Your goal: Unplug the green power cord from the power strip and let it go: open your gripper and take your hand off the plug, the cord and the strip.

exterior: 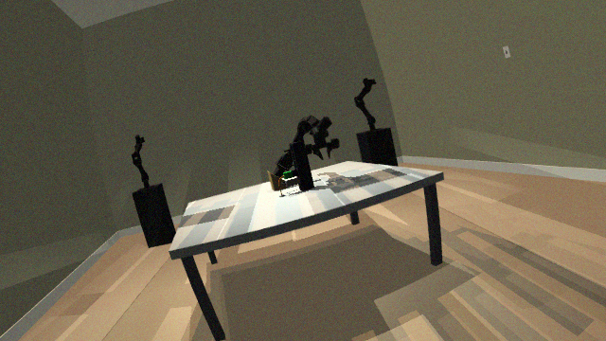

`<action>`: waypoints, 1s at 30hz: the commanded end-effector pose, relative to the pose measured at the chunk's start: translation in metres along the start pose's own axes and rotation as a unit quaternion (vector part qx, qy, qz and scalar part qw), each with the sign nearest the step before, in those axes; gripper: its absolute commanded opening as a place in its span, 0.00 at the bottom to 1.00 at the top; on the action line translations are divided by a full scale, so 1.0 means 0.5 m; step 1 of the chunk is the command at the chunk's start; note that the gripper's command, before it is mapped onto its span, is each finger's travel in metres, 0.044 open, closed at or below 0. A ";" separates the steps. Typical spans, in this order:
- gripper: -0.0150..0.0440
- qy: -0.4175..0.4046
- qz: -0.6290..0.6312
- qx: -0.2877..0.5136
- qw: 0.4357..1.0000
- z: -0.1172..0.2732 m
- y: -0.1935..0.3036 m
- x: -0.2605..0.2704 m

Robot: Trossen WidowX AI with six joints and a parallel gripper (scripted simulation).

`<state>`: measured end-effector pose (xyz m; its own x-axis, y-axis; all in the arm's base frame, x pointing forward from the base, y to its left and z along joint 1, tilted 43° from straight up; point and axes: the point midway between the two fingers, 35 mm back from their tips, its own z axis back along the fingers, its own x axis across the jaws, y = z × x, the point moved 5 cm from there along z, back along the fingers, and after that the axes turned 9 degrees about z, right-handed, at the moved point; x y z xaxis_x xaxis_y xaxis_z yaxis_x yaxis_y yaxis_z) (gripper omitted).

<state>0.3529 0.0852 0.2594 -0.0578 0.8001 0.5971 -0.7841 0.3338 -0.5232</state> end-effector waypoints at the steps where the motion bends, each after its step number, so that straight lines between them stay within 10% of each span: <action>1: 0.53 0.032 -0.028 0.000 0.999 0.001 -0.036 -0.068; 17: 0.53 0.134 -0.256 0.111 0.951 -0.007 0.006 -0.355; 30: 0.53 0.168 -0.592 0.293 0.732 0.039 0.182 -0.492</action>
<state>0.2983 -0.0892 0.0840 0.9082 0.3146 0.2761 -0.4176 0.7252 0.5474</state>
